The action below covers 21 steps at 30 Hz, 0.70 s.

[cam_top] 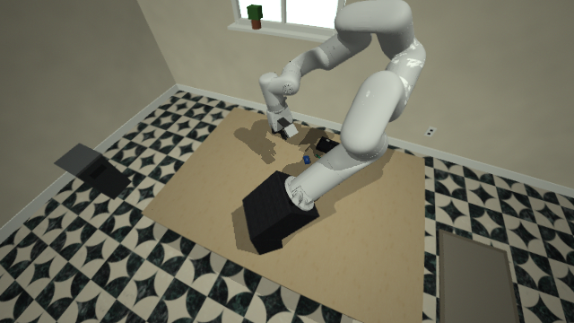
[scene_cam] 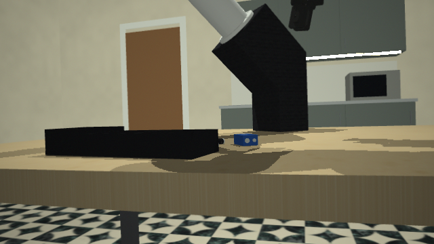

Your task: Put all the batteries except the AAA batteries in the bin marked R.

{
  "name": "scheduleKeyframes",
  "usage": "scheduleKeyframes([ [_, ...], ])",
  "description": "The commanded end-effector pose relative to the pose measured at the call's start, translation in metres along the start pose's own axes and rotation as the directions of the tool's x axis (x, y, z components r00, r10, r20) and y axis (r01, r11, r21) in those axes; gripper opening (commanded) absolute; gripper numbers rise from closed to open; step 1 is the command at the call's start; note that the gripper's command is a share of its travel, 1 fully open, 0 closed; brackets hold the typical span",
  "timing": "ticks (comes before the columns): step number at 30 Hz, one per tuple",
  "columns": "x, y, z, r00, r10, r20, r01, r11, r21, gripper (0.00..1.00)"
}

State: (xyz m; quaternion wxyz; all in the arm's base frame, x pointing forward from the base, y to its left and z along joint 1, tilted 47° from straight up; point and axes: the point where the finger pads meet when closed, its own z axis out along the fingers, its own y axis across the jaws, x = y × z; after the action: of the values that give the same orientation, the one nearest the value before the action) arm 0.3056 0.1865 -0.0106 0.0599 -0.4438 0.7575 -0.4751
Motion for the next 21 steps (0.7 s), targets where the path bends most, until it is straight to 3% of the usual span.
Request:
scheduleKeyframes([
  [1, 0.000, -0.002, -0.001, 0.988, 0.157, 0.002, -0.157, 0.988, -0.014, 0.07],
  [9, 0.002, -0.012, 0.000, 0.944, 0.329, 0.001, -0.329, 0.944, -0.029, 0.07],
  [10, 0.004, -0.017, 0.001, 0.914, 0.406, 0.000, -0.405, 0.913, -0.036, 0.07],
  [21, 0.008, -0.031, 0.004, 0.752, 0.659, -0.017, -0.659, 0.750, -0.058, 0.07],
])
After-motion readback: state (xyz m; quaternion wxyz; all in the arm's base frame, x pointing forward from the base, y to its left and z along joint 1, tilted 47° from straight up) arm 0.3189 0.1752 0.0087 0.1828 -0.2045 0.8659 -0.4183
